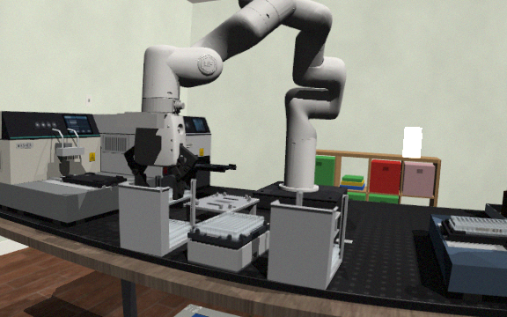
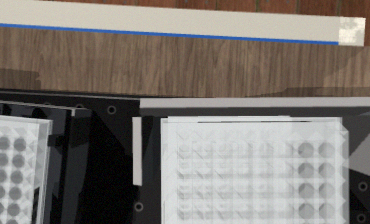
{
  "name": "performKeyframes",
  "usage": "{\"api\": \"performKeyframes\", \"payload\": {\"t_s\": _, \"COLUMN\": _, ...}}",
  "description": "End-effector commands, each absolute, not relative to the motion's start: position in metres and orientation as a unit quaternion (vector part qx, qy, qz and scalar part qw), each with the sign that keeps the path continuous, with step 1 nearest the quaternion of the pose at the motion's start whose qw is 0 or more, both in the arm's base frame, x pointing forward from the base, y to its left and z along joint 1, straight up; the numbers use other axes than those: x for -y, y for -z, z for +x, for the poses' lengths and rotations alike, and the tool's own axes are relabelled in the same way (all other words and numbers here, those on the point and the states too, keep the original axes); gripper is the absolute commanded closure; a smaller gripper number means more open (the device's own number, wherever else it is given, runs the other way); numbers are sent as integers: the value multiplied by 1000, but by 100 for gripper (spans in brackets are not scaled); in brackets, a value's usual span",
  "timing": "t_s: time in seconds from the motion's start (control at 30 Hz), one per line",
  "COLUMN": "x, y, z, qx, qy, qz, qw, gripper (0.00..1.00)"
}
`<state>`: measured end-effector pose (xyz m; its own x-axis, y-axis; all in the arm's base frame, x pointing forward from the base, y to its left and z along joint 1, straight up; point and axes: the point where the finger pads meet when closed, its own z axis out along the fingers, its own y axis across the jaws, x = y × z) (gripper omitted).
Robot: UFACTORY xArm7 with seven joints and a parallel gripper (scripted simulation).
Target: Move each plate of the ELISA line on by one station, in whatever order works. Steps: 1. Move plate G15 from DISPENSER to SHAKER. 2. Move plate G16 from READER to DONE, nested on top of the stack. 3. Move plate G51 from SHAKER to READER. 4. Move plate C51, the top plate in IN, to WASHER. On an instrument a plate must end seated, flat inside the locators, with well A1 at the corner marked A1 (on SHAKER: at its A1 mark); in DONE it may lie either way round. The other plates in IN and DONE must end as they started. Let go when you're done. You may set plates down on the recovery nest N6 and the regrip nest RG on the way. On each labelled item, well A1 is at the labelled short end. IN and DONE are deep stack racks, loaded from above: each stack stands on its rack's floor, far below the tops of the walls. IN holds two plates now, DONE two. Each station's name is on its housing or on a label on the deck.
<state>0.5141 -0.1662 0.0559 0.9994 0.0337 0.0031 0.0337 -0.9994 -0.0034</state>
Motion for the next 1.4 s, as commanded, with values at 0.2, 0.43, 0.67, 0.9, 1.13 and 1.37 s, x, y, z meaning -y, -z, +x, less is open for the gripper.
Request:
{"api": "performKeyframes", "payload": {"t_s": 0.2, "x": 167, "y": -52, "z": 516, "qx": 17, "qy": 4, "qz": -1000, "qw": 1, "gripper": 100}}
{"api": "performKeyframes", "payload": {"t_s": 0.43, "x": 167, "y": -47, "z": 516, "qx": 17, "qy": 4, "qz": -1000, "qw": 1, "gripper": 100}}
{"api": "performKeyframes", "payload": {"t_s": 0.67, "x": 167, "y": -44, "z": 516, "qx": 17, "qy": 4, "qz": -1000, "qw": 1, "gripper": 100}}
{"api": "performKeyframes", "payload": {"t_s": 0.9, "x": 167, "y": -39, "z": 516, "qx": 17, "qy": 4, "qz": -1000, "qw": 1, "gripper": 100}}
{"api": "performKeyframes", "payload": {"t_s": 1.13, "x": 167, "y": -36, "z": 516, "qx": 17, "qy": 4, "qz": -1000, "qw": 1, "gripper": 100}}
{"api": "performKeyframes", "payload": {"t_s": 1.37, "x": 167, "y": -31, "z": 516, "qx": 17, "qy": 4, "qz": -1000, "qw": 1, "gripper": 100}}
